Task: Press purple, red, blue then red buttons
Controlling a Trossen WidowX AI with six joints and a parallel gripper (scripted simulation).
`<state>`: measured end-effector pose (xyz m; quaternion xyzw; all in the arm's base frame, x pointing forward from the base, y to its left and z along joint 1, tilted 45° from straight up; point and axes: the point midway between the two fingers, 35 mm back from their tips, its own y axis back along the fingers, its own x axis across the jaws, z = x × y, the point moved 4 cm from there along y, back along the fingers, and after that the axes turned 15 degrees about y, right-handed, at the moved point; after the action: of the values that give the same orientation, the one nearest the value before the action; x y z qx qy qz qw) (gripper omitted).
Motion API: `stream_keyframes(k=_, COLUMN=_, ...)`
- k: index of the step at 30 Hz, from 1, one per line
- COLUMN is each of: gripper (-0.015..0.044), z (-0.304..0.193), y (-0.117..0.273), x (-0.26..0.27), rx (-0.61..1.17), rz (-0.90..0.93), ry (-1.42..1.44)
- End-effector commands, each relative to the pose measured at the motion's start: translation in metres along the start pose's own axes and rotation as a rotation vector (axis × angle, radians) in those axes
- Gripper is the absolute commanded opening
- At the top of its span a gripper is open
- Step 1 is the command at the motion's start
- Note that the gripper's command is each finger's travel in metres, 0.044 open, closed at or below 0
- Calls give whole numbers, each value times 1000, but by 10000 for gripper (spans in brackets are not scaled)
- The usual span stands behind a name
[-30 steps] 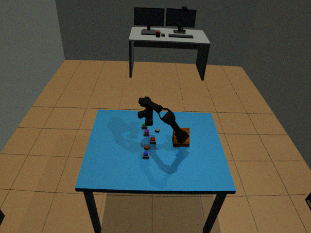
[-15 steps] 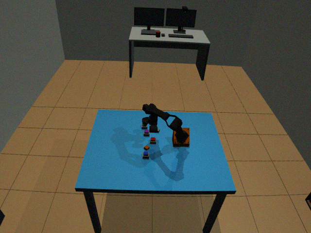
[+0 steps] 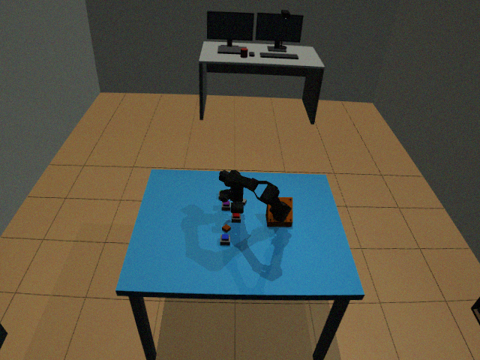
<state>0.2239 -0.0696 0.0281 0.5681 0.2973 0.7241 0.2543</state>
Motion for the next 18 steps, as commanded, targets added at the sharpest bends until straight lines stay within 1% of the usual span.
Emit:
stream_keyframes(k=1, gripper=20, z=0, y=-8, x=0, rx=-2, rz=5, ry=-5)
stream_keyframes(k=13, gripper=20, z=-1, y=-27, x=1, rx=-2, rz=6, ry=-5)
stream_keyframes(k=18, gripper=20, z=-1, y=-28, x=1, rx=-2, rz=6, ry=-5)
